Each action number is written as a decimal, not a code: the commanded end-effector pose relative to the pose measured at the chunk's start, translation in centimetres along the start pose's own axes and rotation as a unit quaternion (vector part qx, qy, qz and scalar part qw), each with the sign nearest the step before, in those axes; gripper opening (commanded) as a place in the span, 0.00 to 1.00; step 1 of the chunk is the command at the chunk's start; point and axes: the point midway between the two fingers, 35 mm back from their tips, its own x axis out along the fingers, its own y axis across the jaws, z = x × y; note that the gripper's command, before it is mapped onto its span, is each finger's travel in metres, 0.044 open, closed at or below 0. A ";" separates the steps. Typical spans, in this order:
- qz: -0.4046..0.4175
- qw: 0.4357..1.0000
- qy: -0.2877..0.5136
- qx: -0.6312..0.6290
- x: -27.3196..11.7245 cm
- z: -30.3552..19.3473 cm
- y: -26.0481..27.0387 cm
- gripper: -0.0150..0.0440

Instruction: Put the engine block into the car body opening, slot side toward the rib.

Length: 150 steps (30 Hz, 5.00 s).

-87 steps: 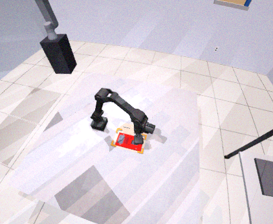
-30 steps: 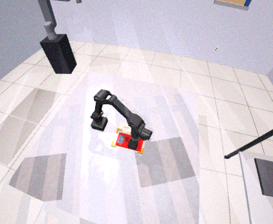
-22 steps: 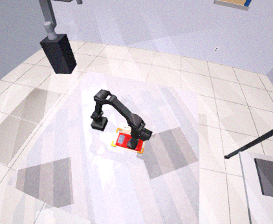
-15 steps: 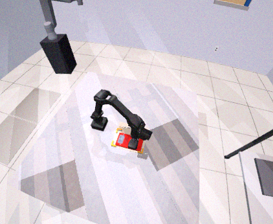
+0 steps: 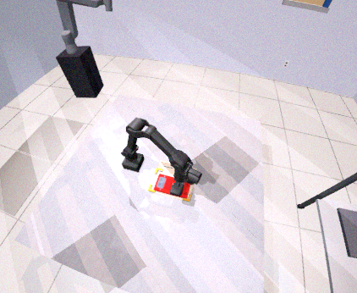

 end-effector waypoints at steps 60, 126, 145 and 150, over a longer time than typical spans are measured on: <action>-0.001 1.000 0.002 -0.005 1.5 -0.2 0.0 0.53; -0.001 1.000 0.002 -0.004 0.6 -0.2 0.0 1.00; -0.001 1.000 0.002 -0.004 0.6 -0.2 0.0 0.29; -0.001 1.000 0.002 -0.004 0.6 -0.2 0.0 0.25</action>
